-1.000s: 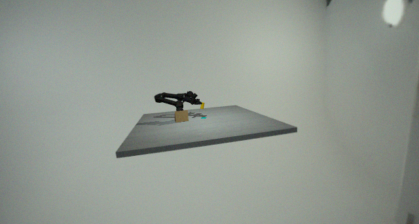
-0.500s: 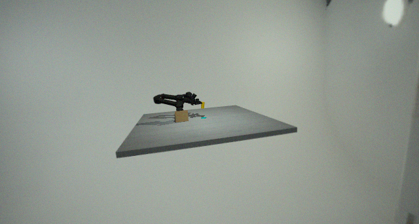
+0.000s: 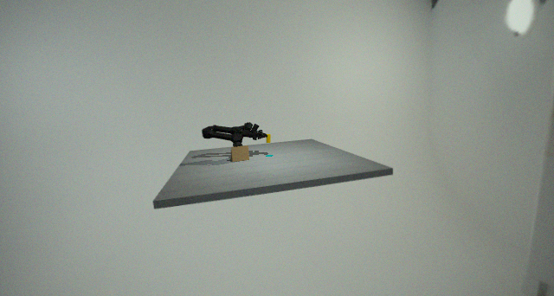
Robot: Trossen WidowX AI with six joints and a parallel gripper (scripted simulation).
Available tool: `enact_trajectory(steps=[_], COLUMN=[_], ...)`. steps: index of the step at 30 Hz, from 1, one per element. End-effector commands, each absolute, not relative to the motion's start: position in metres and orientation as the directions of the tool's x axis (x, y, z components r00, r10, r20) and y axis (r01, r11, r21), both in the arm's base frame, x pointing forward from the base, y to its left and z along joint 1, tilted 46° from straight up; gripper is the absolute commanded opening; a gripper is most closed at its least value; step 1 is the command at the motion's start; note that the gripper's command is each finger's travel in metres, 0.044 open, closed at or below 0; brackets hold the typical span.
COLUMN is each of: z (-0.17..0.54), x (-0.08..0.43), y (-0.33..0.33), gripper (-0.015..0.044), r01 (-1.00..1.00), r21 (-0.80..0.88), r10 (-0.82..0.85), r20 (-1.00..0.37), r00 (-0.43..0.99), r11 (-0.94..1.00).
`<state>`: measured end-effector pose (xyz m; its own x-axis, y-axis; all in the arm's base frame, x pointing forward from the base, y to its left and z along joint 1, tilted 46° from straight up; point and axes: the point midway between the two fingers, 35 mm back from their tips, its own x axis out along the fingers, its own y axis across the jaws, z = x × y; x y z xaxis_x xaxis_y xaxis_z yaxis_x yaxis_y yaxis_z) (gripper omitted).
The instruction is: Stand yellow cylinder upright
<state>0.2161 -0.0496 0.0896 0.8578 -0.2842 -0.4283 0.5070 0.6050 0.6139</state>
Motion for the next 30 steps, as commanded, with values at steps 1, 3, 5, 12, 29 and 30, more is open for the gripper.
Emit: enact_trajectory(steps=[1,3,5,12,29,30], z=[0.089,0.089,0.089,0.089,0.068,0.067], x=[0.216,0.216,0.216,0.216,0.225,0.225], y=[-0.050,-0.050,-0.050,-0.050,-0.031,-0.030], gripper=[0.0105,0.0105,0.0105,0.0105,0.0105,0.0105], r01=[0.505,0.505,0.505,0.506,0.547,0.549], r21=[0.620,0.620,0.620,0.620,0.609,0.608], r10=[-0.290,-0.290,-0.290,-0.290,-0.291,-0.291], r20=[-0.420,-0.420,-0.420,-0.420,-0.473,-0.476], r00=[0.860,0.860,0.860,0.860,0.831,0.830], r11=[0.600,0.600,0.600,0.600,0.574,0.573])
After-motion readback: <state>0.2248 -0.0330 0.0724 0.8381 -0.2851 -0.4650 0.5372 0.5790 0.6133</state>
